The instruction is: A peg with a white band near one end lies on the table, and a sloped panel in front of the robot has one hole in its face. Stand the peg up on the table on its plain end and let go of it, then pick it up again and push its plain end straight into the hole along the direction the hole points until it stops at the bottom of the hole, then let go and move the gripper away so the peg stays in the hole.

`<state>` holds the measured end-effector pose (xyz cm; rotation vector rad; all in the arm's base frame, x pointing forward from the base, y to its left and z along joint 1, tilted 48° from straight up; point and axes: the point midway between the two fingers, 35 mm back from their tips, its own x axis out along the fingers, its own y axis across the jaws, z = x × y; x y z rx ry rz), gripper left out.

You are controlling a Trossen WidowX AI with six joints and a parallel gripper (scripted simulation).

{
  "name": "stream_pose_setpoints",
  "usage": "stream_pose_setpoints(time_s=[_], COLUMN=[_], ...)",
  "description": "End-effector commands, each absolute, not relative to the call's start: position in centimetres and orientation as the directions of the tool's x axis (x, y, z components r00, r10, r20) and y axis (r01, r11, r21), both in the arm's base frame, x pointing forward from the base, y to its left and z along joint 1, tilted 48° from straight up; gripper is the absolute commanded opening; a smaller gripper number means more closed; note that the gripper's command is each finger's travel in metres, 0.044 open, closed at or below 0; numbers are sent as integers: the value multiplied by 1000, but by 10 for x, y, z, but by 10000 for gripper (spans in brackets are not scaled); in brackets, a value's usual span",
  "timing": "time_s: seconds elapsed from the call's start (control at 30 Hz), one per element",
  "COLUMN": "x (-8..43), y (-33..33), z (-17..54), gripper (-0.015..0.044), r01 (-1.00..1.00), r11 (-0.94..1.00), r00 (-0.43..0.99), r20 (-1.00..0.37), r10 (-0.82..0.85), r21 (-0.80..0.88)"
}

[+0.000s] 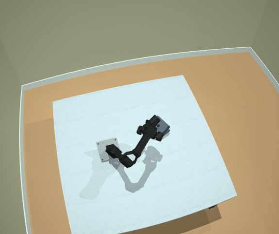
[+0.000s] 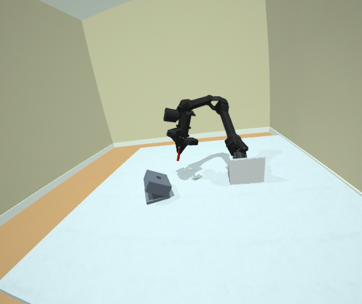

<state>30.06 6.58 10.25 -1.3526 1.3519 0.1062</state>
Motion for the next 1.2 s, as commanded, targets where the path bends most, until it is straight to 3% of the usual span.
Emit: stream_pose_setpoints(time_s=[0.0, 1.17], x=[305, 330], y=[75, 140], z=[99, 61], gripper=[0, 0], r01=[-739, -822], r11=[298, 21], r00=[350, 493], r20=[-721, -729], r10=[-598, -475], r21=[-605, -570])
